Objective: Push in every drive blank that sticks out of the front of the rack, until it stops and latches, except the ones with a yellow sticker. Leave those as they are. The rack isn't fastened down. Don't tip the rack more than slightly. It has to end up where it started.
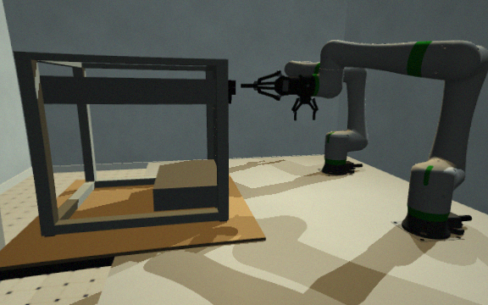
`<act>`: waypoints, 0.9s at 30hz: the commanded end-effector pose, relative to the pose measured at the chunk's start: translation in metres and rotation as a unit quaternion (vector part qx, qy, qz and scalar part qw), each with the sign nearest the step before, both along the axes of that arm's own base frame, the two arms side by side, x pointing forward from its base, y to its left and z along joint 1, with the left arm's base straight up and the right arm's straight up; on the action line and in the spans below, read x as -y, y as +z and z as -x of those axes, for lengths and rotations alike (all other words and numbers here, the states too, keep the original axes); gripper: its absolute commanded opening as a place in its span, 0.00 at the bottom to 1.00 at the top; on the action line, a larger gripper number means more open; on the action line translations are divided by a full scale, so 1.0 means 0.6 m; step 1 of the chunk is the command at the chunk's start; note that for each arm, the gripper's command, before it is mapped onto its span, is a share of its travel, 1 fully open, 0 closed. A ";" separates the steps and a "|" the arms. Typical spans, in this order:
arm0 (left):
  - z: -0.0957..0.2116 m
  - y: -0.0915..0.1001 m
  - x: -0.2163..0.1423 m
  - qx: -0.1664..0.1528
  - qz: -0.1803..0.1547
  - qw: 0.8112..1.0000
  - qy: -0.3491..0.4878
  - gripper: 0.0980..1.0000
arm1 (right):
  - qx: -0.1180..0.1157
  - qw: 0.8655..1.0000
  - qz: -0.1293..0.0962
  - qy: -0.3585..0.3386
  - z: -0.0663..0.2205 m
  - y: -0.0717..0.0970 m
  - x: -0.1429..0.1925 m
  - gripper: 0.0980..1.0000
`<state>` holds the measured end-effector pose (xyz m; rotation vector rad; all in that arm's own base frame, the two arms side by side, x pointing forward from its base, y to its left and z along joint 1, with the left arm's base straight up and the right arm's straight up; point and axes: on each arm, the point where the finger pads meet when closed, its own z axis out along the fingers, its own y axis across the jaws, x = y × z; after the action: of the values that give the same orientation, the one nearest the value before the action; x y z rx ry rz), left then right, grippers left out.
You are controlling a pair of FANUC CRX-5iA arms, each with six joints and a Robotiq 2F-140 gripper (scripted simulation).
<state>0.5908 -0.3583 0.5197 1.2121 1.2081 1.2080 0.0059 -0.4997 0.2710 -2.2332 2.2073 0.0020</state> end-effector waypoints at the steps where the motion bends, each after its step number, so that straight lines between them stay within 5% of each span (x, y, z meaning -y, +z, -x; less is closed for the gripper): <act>1: 0.000 0.002 0.000 0.001 0.001 1.000 0.000 0.00 | 0.000 1.000 0.001 0.000 0.000 0.002 0.000 1.00; 20: 0.002 -0.005 0.017 0.001 0.001 1.000 0.000 0.00 | 0.000 1.000 0.001 0.000 0.000 0.002 0.000 1.00; 27: 0.009 -0.027 0.068 0.001 0.001 1.000 0.000 0.00 | 0.000 1.000 0.001 0.000 0.000 0.002 0.000 1.00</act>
<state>0.5865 -0.3881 0.5070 1.2129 1.2076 1.2074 0.0059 -0.4997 0.2710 -2.2332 2.2073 0.0020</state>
